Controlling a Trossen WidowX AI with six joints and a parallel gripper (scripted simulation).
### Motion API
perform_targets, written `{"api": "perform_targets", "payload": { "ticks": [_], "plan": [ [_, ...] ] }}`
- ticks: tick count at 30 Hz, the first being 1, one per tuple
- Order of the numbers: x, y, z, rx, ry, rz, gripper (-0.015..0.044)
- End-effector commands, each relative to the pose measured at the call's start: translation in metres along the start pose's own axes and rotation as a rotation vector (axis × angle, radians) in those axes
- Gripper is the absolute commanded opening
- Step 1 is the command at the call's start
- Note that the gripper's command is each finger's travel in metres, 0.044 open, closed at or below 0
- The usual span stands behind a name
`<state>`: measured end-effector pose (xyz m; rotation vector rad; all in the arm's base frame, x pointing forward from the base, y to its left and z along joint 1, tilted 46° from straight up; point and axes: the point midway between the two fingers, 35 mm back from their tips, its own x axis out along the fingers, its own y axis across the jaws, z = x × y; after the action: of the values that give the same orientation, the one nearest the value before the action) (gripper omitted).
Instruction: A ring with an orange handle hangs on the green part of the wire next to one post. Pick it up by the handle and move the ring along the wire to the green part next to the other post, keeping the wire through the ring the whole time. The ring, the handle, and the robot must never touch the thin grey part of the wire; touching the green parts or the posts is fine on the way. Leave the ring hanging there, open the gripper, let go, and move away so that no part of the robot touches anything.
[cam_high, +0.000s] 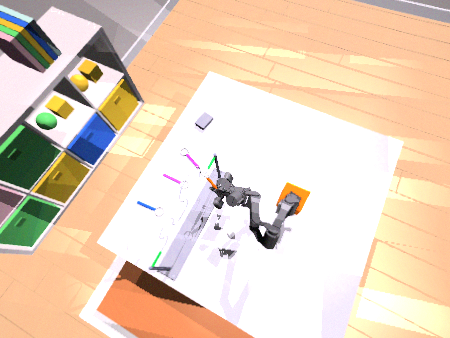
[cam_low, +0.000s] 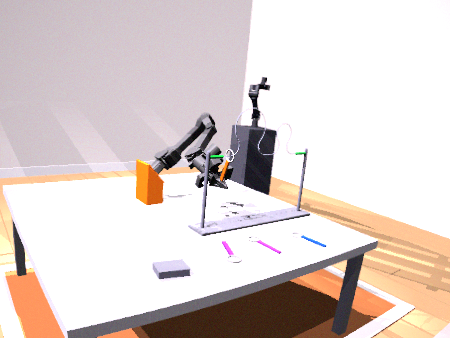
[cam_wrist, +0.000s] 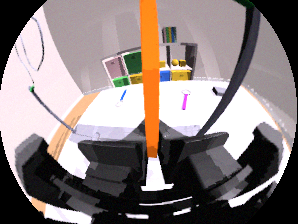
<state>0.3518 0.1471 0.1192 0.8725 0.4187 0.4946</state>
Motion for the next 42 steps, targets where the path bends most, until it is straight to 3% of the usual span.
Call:
{"api": "perform_targets", "payload": {
  "ticks": [1,42],
  "plan": [
    [-0.002,-0.012,-0.002,-0.038,0.011,-0.019,-0.0150],
    [-0.009,-0.058,0.002,-0.076,0.013,-0.037,-0.0150]
  ]
}}
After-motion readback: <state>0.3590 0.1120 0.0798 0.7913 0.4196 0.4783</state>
